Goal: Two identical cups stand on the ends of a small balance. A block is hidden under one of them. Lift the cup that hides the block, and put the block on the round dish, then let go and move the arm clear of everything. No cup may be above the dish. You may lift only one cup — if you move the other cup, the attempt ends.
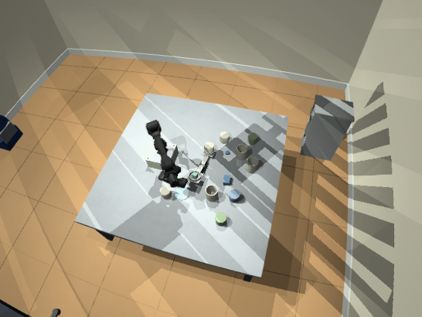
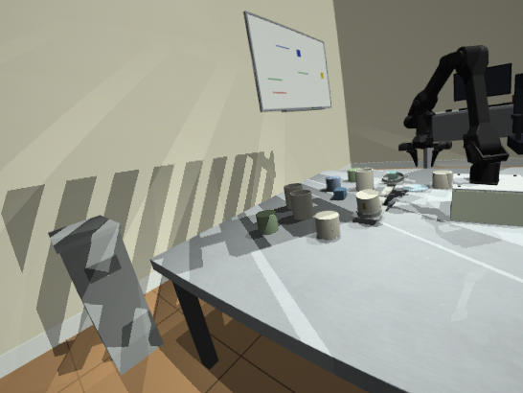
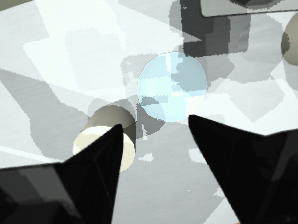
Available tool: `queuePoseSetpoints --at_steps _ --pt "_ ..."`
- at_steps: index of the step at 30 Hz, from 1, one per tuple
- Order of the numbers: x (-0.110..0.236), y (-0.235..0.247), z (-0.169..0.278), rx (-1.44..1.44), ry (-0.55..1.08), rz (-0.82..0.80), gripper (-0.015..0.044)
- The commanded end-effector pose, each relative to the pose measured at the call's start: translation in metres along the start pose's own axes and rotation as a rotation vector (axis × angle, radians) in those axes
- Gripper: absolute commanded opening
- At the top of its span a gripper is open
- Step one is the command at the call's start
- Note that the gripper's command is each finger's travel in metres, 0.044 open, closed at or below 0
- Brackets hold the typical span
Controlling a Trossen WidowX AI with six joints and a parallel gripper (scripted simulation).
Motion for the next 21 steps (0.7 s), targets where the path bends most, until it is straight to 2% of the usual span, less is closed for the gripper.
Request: queuePoseSetpoints --at_steps 1,13,21 --pt "0.01 -0.026 -0.032 -0.011 -0.003 0.008 0.026" --pt "0.034 -0.068 -0.131 -0.04 -0.001 0.004 0.026" --pt "0.032 -0.069 -0.137 -0.042 0.0 0.004 0.026"
Point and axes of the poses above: the point midway between the two fingers, 35 mm back from their tips, its own x axis back along the fingers, its own y axis across the jaws, z = x × y, the point moved 4 cm from there along x, back along the fingers, and after that the axes turned 9 degrees about -x, right-handed, at the moved point
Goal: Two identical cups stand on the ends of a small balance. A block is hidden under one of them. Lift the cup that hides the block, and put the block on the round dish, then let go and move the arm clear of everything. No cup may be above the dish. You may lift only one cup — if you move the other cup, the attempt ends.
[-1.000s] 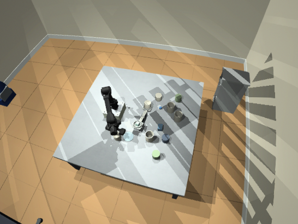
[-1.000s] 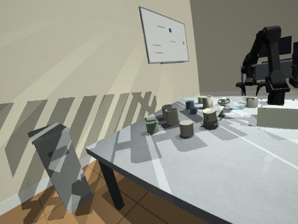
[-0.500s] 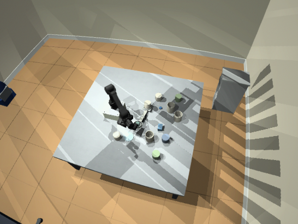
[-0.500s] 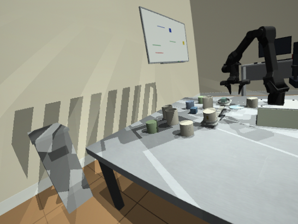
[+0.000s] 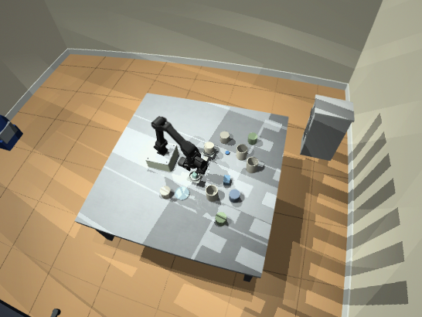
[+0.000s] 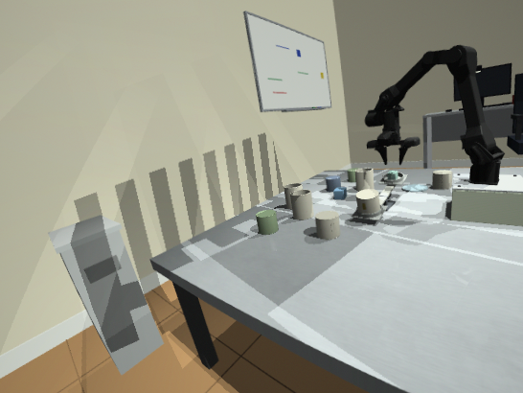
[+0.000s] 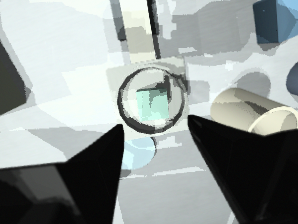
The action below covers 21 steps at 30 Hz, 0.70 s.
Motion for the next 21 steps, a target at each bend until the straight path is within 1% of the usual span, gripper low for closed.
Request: queuePoseSetpoints --at_steps 1,21 --pt "-0.005 -0.001 -0.003 -0.008 0.002 0.0 0.026" --pt "-0.038 -0.001 -0.003 -0.008 0.002 0.0 0.026"
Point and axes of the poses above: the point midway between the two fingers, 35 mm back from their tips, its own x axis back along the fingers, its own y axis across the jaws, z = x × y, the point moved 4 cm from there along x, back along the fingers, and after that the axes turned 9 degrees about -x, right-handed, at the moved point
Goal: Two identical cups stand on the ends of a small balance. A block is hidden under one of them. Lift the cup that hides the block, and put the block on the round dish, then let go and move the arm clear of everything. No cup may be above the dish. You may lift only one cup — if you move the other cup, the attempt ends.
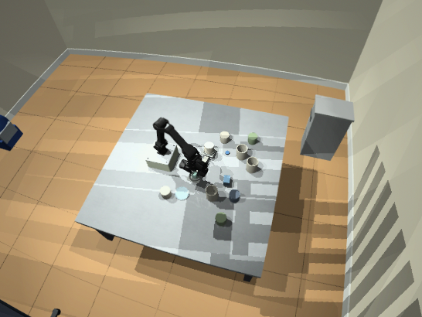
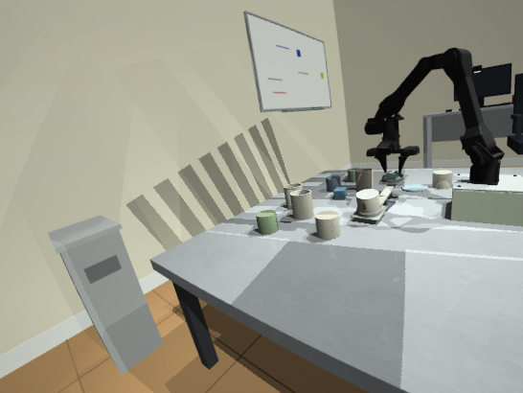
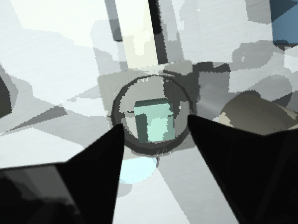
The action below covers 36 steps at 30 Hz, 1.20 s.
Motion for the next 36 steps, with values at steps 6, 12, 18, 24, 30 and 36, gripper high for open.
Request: queuePoseSetpoints --at_steps 6,12,18,24,30,36 --pt "-0.016 0.0 0.0 -0.003 0.002 0.002 0.026" --pt "-0.018 0.001 0.0 -0.003 0.002 0.002 0.0181" --pt "-0.018 0.001 0.0 -0.003 0.002 0.002 0.0102" --pt "-0.014 0.0 0.0 -0.003 0.002 0.002 0.0003" --pt "0.022 -0.004 0.0 -0.003 0.002 0.002 0.0" --pt "0.061 -0.002 0.0 -0.003 0.002 0.002 0.0"
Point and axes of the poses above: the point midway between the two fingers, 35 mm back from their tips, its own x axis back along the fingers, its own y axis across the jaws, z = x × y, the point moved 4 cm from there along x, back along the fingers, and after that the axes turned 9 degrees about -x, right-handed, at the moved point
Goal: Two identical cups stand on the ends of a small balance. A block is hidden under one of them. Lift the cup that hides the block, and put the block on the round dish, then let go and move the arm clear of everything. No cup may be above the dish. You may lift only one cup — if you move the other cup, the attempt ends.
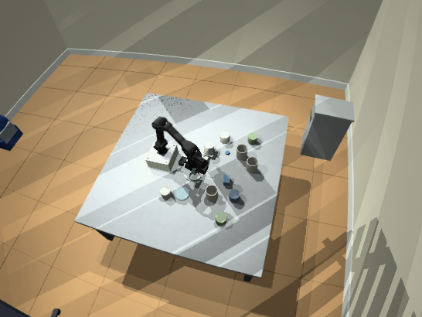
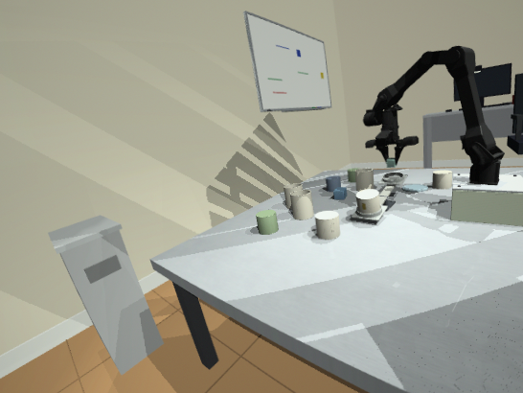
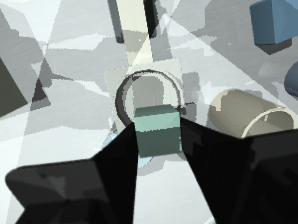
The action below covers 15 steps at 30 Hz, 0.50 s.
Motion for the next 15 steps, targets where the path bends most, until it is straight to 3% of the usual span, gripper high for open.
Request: queuePoseSetpoints --at_steps 1,8,15 --pt "0.032 0.002 0.0 -0.003 0.003 0.008 0.0" --pt "0.041 0.003 0.0 -0.003 0.003 0.008 0.0" --pt "0.025 0.002 0.022 -0.003 0.005 0.009 0.0"
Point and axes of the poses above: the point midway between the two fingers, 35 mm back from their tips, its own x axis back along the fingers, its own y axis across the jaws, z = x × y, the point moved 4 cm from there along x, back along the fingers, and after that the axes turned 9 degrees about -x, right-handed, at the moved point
